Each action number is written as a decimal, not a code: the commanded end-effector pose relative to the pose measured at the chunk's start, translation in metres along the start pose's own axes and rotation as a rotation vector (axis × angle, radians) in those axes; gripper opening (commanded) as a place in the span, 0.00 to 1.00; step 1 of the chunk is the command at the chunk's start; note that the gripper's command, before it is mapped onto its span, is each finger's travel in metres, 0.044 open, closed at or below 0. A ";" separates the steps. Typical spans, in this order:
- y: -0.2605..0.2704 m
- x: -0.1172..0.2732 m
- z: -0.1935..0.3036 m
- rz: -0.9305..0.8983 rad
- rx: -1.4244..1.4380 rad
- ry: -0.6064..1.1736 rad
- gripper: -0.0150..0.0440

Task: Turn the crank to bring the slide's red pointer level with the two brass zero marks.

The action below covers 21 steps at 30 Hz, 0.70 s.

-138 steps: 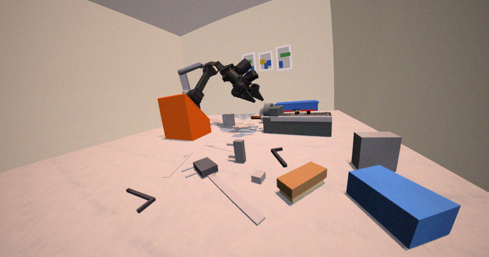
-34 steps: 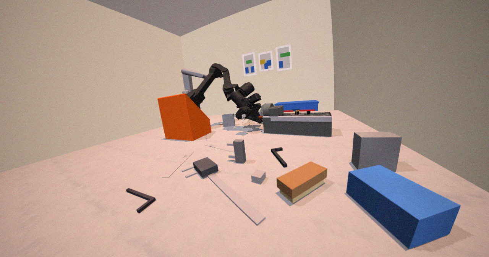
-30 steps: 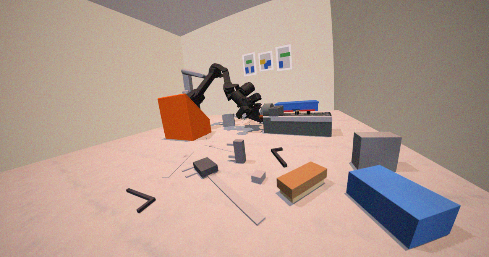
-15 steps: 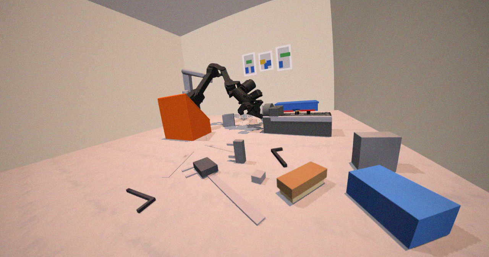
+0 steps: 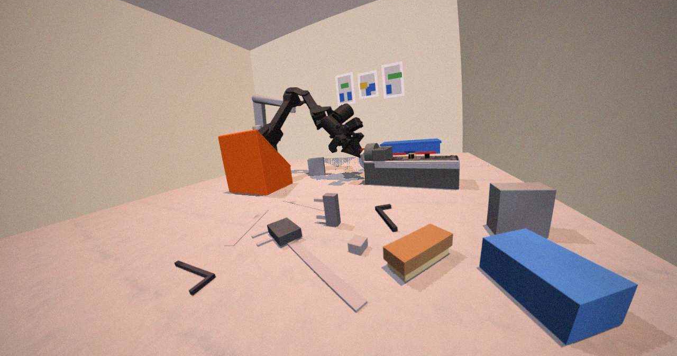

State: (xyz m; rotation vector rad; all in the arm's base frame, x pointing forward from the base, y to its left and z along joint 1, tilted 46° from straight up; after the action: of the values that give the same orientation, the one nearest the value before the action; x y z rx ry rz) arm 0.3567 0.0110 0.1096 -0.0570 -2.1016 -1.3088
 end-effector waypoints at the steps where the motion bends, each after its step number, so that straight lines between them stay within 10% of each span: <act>1: -0.002 0.006 -0.006 -0.002 0.003 0.000 0.25; 21: -0.017 0.015 -0.018 0.000 0.004 -0.001 0.25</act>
State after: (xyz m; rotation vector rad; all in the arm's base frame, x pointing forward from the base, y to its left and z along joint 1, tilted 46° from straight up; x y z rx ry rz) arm 0.3507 -0.0092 0.1120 -0.0390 -2.1029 -1.3011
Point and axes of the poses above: the point midway between the two fingers, 35 mm back from their tips, its own x axis back along the fingers, its own y axis across the jaws, z = x × y, the point moved 4 cm from there along x, back along the fingers, and after that the axes turned 11 degrees about -x, right-handed, at the moved point
